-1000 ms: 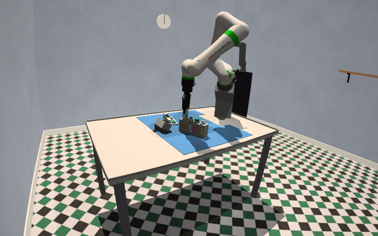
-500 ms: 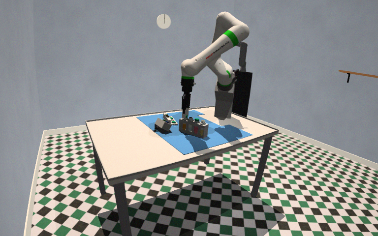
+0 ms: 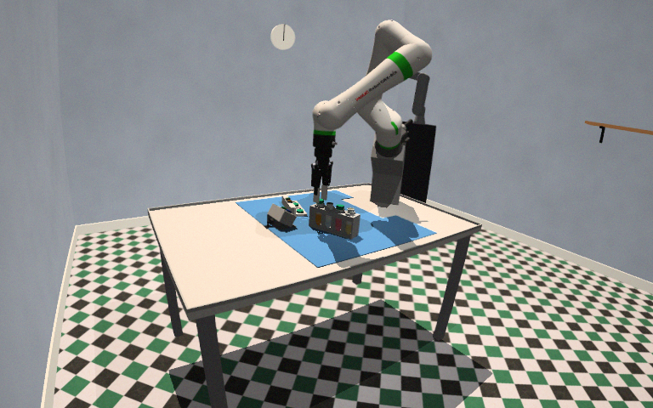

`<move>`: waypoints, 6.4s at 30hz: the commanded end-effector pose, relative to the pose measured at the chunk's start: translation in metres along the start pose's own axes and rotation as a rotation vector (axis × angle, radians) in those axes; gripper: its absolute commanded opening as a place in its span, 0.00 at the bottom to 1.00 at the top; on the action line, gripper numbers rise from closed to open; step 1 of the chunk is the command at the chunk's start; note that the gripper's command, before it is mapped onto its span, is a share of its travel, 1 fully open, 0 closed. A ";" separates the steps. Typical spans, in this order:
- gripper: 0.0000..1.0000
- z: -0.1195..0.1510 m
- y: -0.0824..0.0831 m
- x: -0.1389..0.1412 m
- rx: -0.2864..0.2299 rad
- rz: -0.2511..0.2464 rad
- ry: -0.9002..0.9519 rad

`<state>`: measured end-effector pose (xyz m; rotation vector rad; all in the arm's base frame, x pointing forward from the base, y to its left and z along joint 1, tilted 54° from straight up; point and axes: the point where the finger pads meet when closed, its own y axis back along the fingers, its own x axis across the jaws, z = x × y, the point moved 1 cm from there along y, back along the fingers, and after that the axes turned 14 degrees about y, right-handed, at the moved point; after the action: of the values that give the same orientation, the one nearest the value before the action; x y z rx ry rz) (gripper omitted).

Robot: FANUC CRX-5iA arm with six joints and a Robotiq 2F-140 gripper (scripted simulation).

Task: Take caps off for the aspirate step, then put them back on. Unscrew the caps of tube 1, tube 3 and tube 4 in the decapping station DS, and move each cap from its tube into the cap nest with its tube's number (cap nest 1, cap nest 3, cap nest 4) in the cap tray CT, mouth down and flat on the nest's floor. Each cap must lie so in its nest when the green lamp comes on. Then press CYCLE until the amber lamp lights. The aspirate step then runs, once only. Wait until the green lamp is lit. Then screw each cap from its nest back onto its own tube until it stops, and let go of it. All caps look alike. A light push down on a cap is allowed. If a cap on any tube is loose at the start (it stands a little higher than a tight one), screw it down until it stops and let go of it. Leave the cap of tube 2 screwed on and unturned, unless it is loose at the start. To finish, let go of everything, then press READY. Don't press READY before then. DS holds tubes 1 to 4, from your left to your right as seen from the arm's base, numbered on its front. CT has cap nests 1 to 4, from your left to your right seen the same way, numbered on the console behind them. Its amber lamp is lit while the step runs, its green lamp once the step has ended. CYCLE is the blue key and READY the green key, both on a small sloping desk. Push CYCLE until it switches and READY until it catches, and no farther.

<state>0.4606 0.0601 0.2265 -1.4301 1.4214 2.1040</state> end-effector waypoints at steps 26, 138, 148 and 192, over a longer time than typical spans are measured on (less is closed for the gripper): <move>0.00 0.000 0.016 0.000 0.002 0.002 -0.001; 0.00 -0.235 -0.062 0.231 0.001 0.002 0.907; 0.00 -0.235 -0.090 0.231 0.001 0.002 0.907; 0.29 -0.235 -0.100 0.231 0.001 0.002 0.907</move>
<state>0.5479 -0.1497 -0.0319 -2.5454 1.6446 1.4596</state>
